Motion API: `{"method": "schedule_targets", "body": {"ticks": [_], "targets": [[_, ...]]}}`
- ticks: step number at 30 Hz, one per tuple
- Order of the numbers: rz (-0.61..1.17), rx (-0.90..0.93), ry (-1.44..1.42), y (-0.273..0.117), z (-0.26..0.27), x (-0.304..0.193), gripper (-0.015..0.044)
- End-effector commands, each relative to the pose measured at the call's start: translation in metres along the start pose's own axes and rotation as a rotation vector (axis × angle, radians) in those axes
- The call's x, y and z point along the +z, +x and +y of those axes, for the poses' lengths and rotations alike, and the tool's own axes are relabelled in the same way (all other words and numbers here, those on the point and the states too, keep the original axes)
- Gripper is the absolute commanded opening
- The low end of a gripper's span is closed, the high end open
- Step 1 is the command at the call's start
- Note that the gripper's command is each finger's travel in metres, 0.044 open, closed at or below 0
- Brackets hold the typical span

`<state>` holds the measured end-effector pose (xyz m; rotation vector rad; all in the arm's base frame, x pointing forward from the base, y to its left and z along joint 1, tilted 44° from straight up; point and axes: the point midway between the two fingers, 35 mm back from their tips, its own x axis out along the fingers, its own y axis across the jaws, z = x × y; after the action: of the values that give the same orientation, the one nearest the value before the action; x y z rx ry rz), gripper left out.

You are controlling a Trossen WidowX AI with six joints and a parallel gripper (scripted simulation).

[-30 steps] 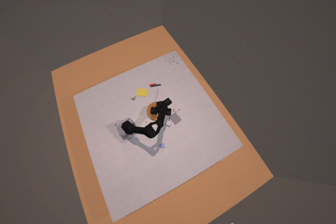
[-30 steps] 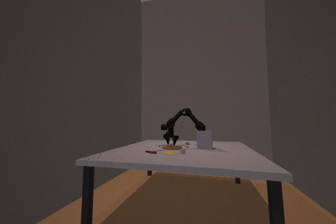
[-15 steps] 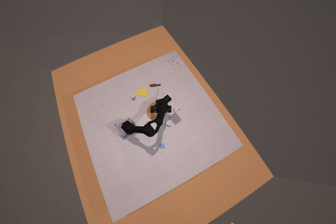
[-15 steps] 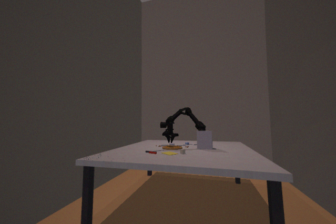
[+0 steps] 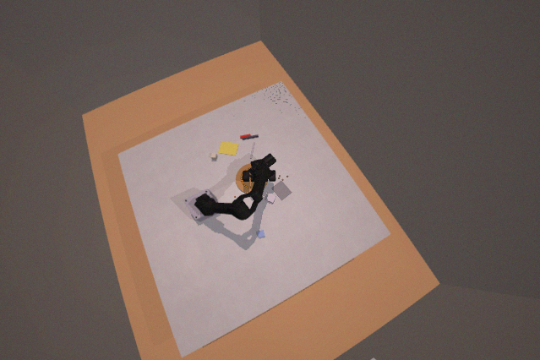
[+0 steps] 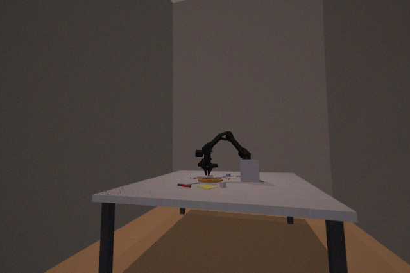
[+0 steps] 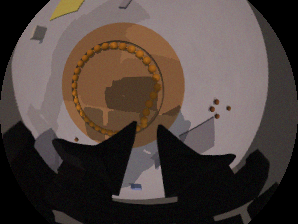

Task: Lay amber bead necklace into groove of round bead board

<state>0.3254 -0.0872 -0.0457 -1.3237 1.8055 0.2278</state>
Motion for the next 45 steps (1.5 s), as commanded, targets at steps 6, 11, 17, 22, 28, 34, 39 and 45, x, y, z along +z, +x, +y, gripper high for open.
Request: {"method": "schedule_targets", "body": {"ticks": [6,11,17,22,28,34,39,45], "targets": [[0.010,0.008,-0.011,0.018,0.003,-0.002,0.0120],[0.010,0.009,-0.012,0.022,0.004,-0.003,0.0120],[0.005,0.009,-0.006,0.019,0.002,-0.001,0.0067],[0.005,0.009,-0.006,0.019,0.002,-0.001,0.0000],[0.005,0.009,-0.006,0.019,0.002,-0.001,0.0000],[0.005,0.009,-0.006,0.019,0.002,-0.001,0.0000],[0.005,0.009,-0.006,0.019,0.002,-0.001,0.0000],[0.005,0.009,-0.006,0.019,0.002,-0.001,0.0000]]}}
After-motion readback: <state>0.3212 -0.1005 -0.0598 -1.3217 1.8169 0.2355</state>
